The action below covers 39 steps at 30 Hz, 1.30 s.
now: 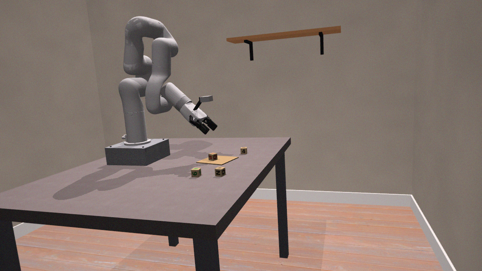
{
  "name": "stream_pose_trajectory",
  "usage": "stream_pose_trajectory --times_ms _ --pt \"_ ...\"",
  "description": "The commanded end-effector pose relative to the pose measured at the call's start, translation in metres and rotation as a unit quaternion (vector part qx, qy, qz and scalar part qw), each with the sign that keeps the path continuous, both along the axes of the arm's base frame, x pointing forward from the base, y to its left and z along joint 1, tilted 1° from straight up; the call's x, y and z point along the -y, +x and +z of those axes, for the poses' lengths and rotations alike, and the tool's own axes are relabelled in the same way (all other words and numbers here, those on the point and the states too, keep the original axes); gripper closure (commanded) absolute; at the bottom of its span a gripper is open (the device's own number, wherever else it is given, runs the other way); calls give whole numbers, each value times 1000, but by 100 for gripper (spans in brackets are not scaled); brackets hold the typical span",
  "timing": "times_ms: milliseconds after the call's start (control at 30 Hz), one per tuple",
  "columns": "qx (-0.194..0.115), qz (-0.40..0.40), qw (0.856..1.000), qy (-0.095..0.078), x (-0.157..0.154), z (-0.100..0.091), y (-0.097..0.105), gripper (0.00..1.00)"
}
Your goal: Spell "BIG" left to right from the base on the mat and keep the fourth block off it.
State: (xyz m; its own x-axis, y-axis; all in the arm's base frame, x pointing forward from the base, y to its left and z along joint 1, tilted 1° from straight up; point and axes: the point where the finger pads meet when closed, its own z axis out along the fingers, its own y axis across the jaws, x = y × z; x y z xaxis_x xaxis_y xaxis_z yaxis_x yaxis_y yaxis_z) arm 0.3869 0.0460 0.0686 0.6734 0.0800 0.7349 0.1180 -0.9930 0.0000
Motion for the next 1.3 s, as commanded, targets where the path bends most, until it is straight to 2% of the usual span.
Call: stream_pose_trajectory --times_ms 0,300,400,600,667,700,833,1133,1267 --pt "1 0 1000 0 0 1 1 0" --pt "-1 -7 1000 3 3 -1 5 0" --pt "-20 -69 997 27 31 -11 38 0" --pt "-41 -151 986 60 76 -22 78 0" --pt "-41 -151 986 60 76 -22 78 0" --pt "-50 -192 977 76 101 -27 95 0" --pt "-59 -233 966 93 128 -31 111 0" --pt "-80 -359 918 145 221 -42 146 0" --pt "-81 -367 915 148 227 -42 147 0"
